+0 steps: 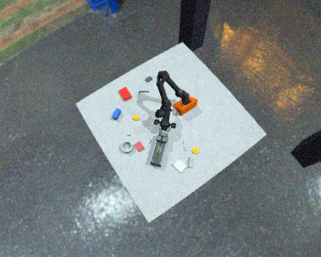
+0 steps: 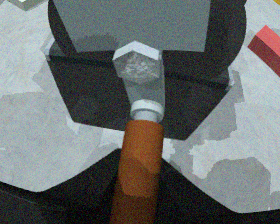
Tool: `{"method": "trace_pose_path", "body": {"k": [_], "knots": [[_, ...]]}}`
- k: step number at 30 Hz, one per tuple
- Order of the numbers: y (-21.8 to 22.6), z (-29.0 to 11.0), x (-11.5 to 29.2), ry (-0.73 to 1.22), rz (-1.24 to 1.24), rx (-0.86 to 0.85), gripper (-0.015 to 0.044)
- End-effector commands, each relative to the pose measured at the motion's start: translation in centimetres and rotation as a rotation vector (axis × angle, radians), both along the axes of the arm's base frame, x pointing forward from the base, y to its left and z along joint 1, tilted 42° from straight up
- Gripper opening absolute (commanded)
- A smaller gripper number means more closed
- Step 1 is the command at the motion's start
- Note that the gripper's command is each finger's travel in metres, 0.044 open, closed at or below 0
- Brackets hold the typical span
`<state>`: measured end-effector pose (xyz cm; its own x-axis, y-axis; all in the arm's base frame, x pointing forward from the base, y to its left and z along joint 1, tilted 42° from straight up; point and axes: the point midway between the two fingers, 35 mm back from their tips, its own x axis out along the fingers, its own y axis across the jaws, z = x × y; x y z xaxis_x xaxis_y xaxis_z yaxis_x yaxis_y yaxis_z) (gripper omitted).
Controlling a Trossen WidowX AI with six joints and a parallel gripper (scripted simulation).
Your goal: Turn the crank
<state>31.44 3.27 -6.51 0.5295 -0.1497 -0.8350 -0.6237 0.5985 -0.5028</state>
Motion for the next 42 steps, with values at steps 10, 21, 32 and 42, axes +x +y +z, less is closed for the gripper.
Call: {"method": "trace_pose_path", "body": {"k": [10, 21, 32, 42], "knots": [[-0.4, 0.9, 0.7, -0.020, -0.010, -0.008, 0.0000], [-0.5, 1.3, 0.9, -0.020, -0.010, -0.009, 0.0000], [-0.4, 1.8, 1.1, -0.021, -0.010, -0.008, 0.0000], [-0.2, 2.4, 1.3, -0.021, -0.010, -0.008, 0.0000]]}}
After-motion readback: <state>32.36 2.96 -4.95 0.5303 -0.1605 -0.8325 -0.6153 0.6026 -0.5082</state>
